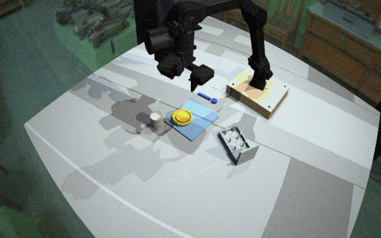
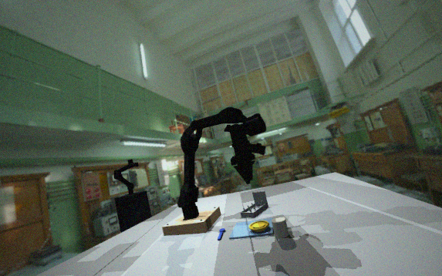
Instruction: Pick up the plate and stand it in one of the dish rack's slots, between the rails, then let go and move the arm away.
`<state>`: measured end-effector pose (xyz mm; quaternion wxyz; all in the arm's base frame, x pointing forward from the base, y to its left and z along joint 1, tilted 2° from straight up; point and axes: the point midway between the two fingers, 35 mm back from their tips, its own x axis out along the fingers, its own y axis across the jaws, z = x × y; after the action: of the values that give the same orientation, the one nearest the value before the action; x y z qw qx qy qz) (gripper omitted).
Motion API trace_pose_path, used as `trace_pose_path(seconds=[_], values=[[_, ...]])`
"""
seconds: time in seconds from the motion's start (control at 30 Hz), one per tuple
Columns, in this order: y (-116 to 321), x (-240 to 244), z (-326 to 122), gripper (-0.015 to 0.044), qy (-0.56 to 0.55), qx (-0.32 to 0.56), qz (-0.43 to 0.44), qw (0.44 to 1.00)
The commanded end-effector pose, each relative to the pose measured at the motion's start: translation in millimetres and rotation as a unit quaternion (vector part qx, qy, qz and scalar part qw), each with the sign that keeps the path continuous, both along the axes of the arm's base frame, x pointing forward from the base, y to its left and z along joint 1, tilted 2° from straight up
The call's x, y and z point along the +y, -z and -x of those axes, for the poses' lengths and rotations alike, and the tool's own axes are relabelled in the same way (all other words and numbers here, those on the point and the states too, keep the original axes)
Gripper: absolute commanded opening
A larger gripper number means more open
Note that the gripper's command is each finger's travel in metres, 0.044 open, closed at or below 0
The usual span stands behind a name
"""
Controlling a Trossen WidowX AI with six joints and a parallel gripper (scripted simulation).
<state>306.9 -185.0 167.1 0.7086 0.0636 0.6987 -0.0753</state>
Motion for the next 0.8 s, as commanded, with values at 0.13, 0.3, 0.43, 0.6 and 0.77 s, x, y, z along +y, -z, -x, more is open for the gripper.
trace_pose_path(seconds=[0.13, 0.3, 0.43, 0.6, 0.77], values=[[86.7, -5.4, 0.3, 0.0400, 0.005, 0.003, -0.005, 1.000], [107.6, -4.6, 3.6, 0.0400, 0.005, 0.003, -0.005, 1.000], [107.6, -4.6, 3.6, 0.0400, 0.005, 0.003, -0.005, 1.000], [113.3, -4.9, 3.4, 0.0400, 0.005, 0.003, -0.005, 1.000], [121.3, -5.2, 3.1, 0.0400, 0.004, 0.004, -0.005, 1.000]])
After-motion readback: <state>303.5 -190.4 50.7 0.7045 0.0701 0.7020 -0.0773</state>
